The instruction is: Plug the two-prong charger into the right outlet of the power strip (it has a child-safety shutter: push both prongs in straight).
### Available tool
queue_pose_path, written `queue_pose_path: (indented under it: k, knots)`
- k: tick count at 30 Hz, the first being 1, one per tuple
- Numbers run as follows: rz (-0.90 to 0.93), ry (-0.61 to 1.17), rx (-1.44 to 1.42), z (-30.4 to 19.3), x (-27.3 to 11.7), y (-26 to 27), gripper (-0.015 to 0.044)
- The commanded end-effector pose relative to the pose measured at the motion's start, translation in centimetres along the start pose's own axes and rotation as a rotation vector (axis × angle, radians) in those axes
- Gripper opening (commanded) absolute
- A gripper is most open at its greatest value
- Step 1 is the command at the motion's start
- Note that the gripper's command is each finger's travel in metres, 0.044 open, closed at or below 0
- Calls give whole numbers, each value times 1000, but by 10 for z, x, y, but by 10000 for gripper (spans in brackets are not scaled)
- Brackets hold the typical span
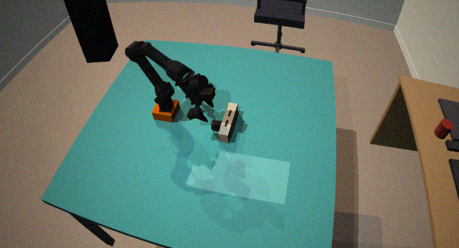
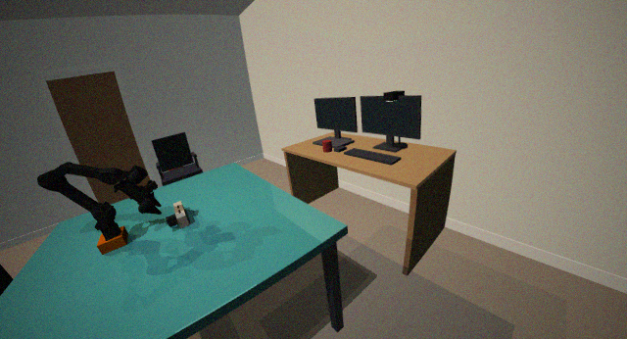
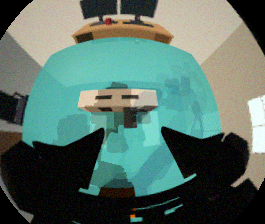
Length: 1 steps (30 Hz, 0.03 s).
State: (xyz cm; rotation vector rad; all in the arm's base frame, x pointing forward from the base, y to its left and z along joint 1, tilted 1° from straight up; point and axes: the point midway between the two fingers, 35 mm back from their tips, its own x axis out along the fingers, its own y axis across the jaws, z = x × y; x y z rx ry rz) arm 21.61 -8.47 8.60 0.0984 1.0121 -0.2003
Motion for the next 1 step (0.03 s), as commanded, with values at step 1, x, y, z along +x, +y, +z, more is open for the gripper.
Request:
queue_pose_path:
  k: [1]
  knots:
    - [4,-10,-5,1,-1,1,440]
